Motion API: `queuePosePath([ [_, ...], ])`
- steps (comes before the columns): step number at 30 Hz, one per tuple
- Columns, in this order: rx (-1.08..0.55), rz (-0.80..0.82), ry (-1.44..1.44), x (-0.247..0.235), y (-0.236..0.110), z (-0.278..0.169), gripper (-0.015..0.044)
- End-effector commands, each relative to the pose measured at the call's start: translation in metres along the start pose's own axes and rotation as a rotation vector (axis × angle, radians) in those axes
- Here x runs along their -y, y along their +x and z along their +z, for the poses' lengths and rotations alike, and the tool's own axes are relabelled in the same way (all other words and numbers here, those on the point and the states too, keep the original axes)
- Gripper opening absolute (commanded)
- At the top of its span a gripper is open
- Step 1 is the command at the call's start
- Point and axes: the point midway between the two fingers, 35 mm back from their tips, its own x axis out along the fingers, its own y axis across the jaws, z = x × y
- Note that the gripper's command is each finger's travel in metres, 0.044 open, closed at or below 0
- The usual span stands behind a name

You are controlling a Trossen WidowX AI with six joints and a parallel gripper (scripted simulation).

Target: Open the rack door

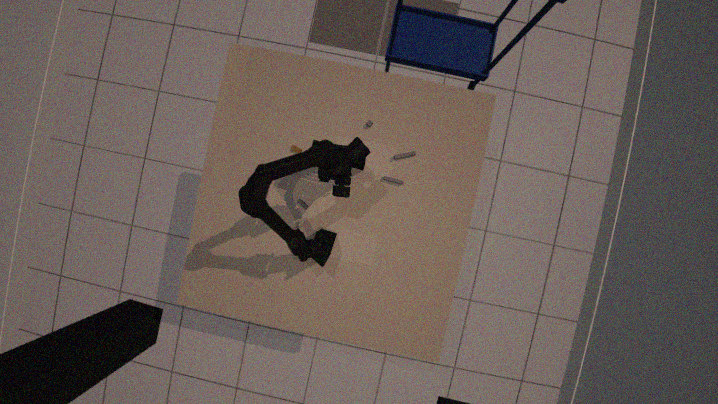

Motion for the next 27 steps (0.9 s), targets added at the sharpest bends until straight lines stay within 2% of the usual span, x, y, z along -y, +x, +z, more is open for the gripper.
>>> queuePosePath([
  [1,0.001,0.0,-0.002,0.0,0.0,0.0,0.0078],
  [9,0.001,0.0,-0.002,0.0,0.0,0.0,0.0026],
  [27,0.001,0.0,0.311,-0.01,0.0,0.008,0.0026],
])
